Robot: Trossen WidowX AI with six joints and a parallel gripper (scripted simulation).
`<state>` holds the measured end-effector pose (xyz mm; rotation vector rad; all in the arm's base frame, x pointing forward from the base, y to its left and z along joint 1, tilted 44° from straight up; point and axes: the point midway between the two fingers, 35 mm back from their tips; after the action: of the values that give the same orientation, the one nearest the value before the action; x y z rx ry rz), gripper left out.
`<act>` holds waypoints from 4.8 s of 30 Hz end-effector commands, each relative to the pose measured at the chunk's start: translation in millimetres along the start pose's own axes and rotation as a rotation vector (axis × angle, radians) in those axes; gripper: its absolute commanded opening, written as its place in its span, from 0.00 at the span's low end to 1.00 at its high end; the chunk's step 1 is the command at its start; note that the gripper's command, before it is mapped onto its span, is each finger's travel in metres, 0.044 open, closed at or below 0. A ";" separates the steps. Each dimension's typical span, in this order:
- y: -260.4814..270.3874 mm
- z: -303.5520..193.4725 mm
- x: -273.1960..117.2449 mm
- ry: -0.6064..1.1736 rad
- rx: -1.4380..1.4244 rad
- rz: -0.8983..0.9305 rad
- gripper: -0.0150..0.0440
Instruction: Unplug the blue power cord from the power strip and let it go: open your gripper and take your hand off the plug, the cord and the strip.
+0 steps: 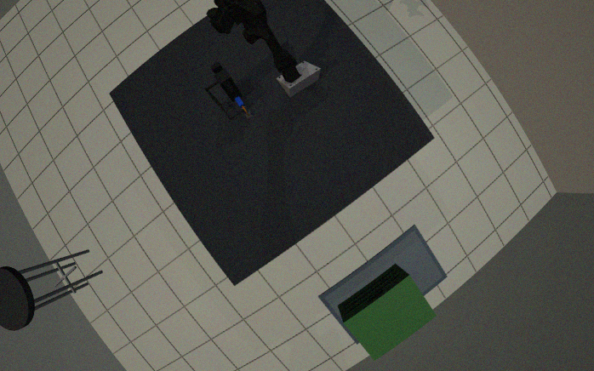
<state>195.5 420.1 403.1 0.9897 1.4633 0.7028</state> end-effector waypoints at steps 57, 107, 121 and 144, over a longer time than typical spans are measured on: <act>-494.1 183.7 -205.1 1.203 -1.021 -1.565 0.53; -495.7 180.3 -237.6 1.192 -1.020 -1.566 0.25; -499.8 185.4 -217.5 1.193 -1.022 -1.564 0.25; -504.8 185.9 -199.2 1.202 -1.021 -1.566 0.57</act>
<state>281.0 -8.5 31.7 -1.5542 1.8507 0.6007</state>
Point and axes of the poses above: the point midway between the two fingers, 35 mm back from their tips, its own x axis out along the fingers, its own y axis across the jaws, z = x × y, and after that the axes turned 2 degrees about x, right-handed
